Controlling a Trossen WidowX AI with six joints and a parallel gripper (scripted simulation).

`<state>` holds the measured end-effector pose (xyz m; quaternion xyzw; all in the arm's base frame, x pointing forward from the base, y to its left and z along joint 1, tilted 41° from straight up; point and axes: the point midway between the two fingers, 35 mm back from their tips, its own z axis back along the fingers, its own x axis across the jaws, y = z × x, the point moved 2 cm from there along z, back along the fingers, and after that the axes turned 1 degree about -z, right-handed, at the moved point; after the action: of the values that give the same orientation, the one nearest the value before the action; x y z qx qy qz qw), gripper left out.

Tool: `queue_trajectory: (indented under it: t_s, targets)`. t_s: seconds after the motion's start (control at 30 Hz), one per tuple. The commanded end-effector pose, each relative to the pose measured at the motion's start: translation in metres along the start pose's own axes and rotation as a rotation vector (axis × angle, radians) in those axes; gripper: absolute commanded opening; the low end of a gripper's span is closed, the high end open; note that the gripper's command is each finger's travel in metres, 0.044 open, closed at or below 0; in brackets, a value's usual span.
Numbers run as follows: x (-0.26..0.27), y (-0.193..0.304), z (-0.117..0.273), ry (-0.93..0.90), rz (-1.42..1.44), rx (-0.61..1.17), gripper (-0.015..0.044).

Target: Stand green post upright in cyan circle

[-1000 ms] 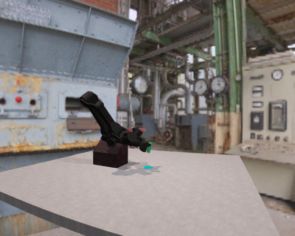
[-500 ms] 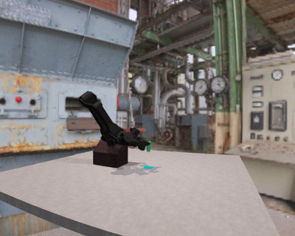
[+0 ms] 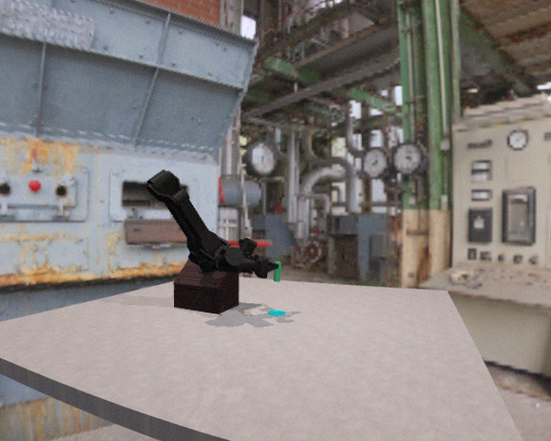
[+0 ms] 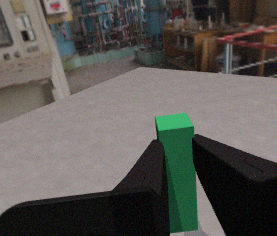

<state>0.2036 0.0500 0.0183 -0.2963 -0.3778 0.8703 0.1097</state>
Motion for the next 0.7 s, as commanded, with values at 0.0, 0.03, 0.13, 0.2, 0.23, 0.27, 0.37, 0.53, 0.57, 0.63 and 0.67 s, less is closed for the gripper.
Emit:
queue_trajectory:
  t_s: [0.0,0.03,0.13,0.2,0.23,0.27,0.37,0.53,0.57,0.63,0.67]
  targets:
    - [0.000,-0.002,0.001,0.006,0.014,-0.010,0.0023]
    - [0.000,-0.002,0.001,0.006,0.014,-0.010,0.0023]
    - [0.000,-0.002,0.001,0.006,0.014,-0.010,0.0023]
    - [0.000,-0.002,0.001,0.006,0.014,-0.010,0.0023]
    - [0.000,-0.002,0.001,0.006,0.014,-0.010,0.0023]
    - [0.000,-0.002,0.001,0.006,0.014,-0.010,0.0023]
    - [0.000,-0.002,0.001,0.006,0.014,-0.010,0.0023]
    - [-0.001,0.002,0.001,0.004,0.016,-0.006,0.0023]
    - [-0.001,0.004,0.000,0.003,0.016,-0.005,0.0023]
    - [-0.002,0.007,0.000,0.001,0.017,-0.002,0.0023]
    - [-0.003,0.009,0.000,0.000,0.017,-0.001,0.0023]
